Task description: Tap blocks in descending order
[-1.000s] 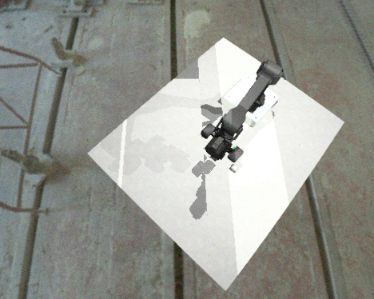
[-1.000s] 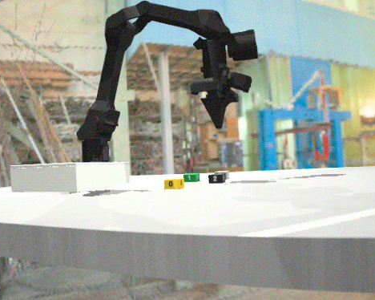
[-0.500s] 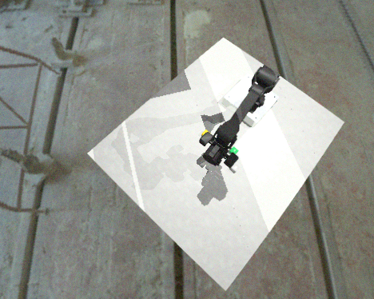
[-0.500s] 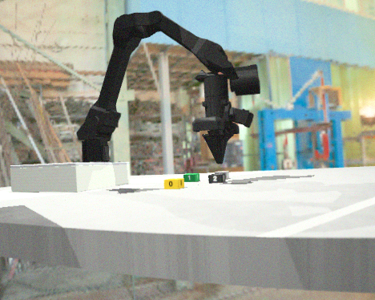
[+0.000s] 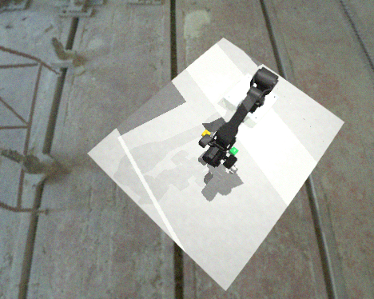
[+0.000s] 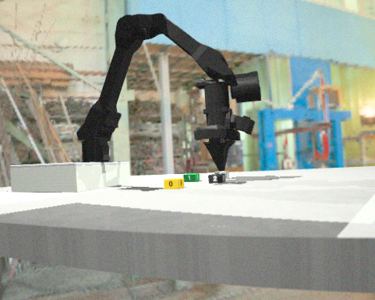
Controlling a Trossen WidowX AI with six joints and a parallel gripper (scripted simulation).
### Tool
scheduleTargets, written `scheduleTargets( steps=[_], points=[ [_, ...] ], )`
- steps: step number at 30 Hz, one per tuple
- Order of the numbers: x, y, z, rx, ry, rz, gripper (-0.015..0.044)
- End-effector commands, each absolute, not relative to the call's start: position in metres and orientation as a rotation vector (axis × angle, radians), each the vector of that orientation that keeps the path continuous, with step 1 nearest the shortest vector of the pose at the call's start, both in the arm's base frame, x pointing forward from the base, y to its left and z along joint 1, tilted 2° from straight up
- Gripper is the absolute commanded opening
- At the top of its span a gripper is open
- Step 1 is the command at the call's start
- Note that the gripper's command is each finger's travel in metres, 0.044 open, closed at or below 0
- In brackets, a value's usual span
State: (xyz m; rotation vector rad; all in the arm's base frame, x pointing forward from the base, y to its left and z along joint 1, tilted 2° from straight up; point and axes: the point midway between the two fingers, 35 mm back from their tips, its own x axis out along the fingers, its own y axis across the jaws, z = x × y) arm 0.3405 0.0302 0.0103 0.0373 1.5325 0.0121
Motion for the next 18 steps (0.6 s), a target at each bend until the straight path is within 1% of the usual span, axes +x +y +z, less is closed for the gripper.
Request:
scheduleTargets(
  steps=[1,9,12,16,18],
  points=[
    [0.339,0.031,0.003,0.038,1.539,0.014,0.0020],
    [0.339,0.031,-0.001,0.038,1.539,0.014,0.0020],
    [0.339,0.030,0.025,0.037,1.538,0.014,0.0020],
    [0.338,0.030,0.031,0.038,1.539,0.014,0.0020],
    [0.340,0.029,0.052,0.038,1.539,0.014,0.0020]
  ],
)
